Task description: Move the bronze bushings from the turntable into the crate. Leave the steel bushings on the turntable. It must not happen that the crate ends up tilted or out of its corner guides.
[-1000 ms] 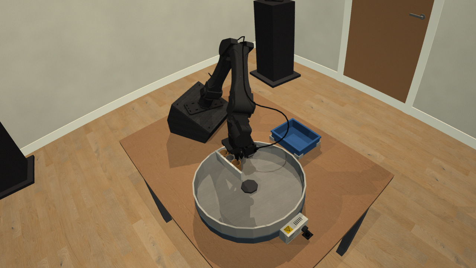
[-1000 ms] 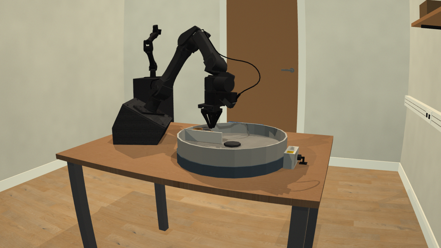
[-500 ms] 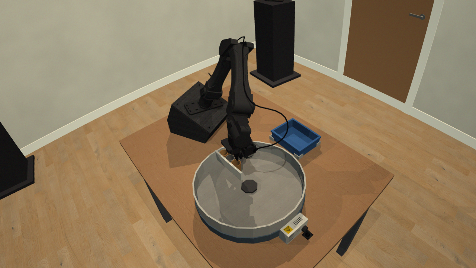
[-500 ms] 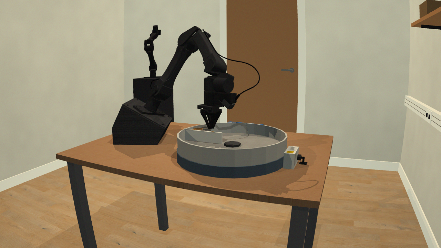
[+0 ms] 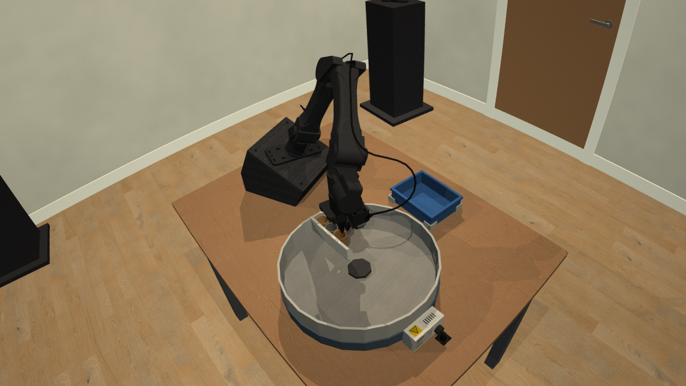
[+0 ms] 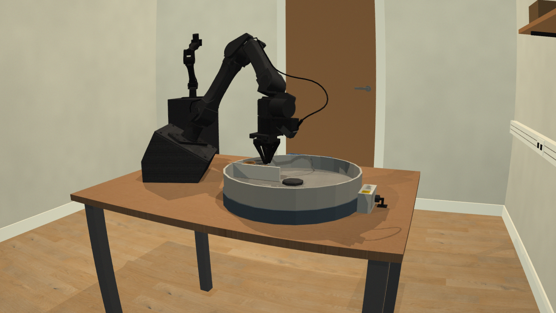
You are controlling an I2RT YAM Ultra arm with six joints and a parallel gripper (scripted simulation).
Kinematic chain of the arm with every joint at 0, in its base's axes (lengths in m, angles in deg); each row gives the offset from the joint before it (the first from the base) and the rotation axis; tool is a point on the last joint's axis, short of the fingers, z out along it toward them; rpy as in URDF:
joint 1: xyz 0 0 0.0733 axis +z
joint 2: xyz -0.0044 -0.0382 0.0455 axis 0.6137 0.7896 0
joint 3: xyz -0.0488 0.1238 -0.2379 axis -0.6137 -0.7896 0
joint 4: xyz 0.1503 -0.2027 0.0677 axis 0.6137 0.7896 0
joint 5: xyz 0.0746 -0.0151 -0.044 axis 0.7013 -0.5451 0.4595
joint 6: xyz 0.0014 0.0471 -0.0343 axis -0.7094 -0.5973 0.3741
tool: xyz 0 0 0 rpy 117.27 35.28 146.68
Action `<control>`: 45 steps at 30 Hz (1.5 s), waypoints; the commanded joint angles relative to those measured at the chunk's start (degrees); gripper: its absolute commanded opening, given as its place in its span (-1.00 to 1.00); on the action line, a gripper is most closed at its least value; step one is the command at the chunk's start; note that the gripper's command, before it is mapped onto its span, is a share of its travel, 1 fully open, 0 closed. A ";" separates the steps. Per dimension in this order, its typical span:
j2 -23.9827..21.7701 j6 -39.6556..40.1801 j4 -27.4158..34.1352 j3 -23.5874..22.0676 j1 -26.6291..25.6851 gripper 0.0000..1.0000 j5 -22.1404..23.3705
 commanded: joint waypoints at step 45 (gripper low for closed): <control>-0.51 -0.87 -1.52 -0.12 -0.20 -0.70 -0.61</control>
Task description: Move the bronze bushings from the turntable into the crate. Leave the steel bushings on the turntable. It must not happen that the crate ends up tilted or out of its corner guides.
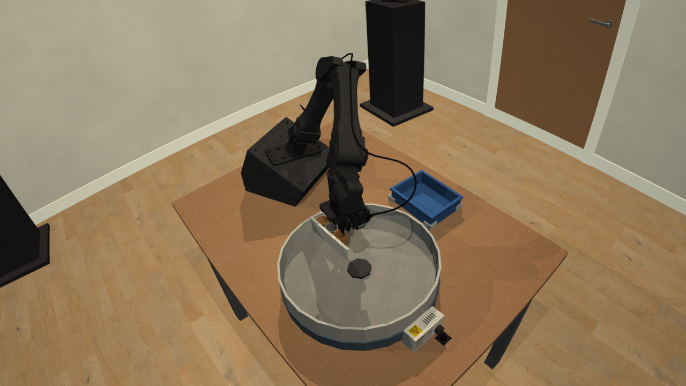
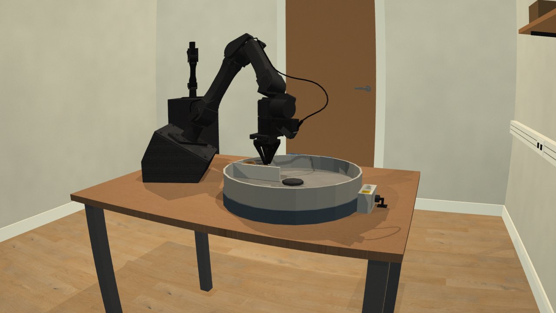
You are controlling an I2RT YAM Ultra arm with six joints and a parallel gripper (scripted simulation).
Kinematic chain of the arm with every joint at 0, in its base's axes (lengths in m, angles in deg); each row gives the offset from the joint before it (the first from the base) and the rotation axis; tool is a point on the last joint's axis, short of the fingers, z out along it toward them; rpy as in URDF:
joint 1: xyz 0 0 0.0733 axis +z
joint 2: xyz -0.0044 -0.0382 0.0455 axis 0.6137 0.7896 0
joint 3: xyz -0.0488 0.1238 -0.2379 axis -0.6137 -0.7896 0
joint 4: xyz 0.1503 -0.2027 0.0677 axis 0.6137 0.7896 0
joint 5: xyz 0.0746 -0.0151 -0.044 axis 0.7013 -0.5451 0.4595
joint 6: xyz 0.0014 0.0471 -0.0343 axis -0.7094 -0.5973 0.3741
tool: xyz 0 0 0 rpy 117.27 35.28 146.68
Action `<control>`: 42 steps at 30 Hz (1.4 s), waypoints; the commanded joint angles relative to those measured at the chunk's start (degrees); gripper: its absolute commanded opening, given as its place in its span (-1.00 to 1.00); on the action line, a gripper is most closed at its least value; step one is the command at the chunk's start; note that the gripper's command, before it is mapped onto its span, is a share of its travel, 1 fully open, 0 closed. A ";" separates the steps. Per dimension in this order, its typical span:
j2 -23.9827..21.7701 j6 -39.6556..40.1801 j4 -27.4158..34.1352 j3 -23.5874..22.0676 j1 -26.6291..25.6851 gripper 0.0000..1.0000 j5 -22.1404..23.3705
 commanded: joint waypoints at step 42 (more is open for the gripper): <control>0.30 -1.82 -5.16 -1.09 0.76 -0.70 -1.02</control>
